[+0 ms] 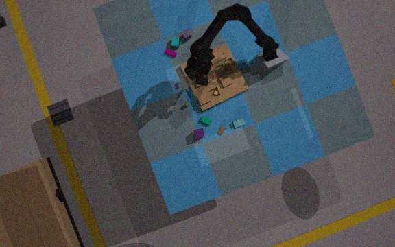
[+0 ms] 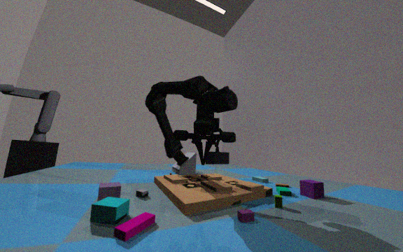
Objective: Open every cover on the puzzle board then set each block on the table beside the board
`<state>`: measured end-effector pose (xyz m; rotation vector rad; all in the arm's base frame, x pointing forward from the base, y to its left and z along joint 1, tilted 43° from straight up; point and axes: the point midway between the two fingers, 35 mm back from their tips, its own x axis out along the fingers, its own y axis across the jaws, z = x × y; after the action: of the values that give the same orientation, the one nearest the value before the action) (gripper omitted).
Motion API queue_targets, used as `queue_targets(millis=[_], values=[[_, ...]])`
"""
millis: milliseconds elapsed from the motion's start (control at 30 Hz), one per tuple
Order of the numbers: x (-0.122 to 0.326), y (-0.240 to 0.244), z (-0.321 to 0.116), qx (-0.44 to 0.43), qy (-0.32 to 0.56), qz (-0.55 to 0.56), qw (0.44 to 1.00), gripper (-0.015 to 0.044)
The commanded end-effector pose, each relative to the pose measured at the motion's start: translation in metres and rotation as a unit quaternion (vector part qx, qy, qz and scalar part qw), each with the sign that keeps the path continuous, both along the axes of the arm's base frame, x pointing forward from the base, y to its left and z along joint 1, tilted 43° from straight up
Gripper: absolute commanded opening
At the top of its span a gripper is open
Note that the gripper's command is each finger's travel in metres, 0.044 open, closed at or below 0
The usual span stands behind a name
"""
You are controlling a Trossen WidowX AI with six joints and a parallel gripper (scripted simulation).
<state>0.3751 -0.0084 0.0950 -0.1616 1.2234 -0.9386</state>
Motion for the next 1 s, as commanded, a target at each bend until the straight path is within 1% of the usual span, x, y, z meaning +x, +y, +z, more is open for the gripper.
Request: queue_targets(millis=[0,133,200,300,400,533,633,667,700,733,967], values=[[-0.028,0.001,0.003,-0.002,0.153,0.158,0.975,0.0],[-0.05,0.001,0.004,-0.007,0.273,0.286,0.918,0.0],[-0.061,0.001,0.005,-0.009,0.332,0.35,0.876,0.0],[-0.078,0.0,0.004,-0.012,0.415,0.438,0.797,0.0],[-0.095,-0.001,0.003,-0.015,0.49,0.518,0.702,0.0],[-0.117,-0.004,0.001,-0.018,0.573,0.606,0.552,0.0],[-0.135,-0.007,-0.002,-0.02,0.621,0.658,0.426,0.0],[-0.139,-0.008,-0.003,-0.02,0.632,0.67,0.389,0.0],[-0.142,-0.008,-0.003,-0.02,0.638,0.677,0.367,0.0],[-0.143,-0.008,-0.004,-0.021,0.64,0.679,0.36,0.0],[-0.147,-0.005,-0.007,-0.02,0.64,0.679,0.36,0.0]])
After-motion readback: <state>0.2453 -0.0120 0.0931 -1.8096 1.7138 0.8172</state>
